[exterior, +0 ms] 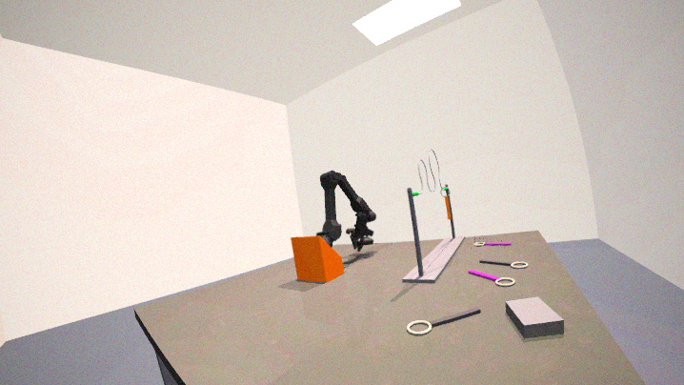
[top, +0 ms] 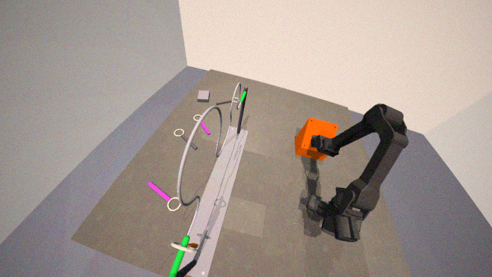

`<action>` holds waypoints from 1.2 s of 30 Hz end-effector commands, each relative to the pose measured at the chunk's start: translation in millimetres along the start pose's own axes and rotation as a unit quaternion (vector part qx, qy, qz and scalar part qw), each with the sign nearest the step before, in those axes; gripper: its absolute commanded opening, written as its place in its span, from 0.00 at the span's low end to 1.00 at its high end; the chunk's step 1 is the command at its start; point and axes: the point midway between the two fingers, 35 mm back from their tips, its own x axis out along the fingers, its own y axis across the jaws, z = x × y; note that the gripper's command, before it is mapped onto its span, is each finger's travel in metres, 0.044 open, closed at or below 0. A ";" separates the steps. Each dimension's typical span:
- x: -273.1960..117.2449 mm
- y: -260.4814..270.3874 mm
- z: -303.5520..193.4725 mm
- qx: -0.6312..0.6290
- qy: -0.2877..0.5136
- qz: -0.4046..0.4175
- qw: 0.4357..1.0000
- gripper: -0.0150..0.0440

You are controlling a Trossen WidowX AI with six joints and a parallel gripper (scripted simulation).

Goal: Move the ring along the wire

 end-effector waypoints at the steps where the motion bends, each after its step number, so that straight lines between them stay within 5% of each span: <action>1: -10.8 -19.5 58.9 -0.029 -0.092 -0.067 0.993 0.53; 17: -62.6 -98.7 213.0 0.076 -0.351 -0.299 0.884 0.53; 26: -114.0 -152.9 282.8 0.206 -0.539 -0.412 0.705 0.53; 36: -153.7 -193.8 301.2 0.311 -0.688 -0.456 0.471 0.53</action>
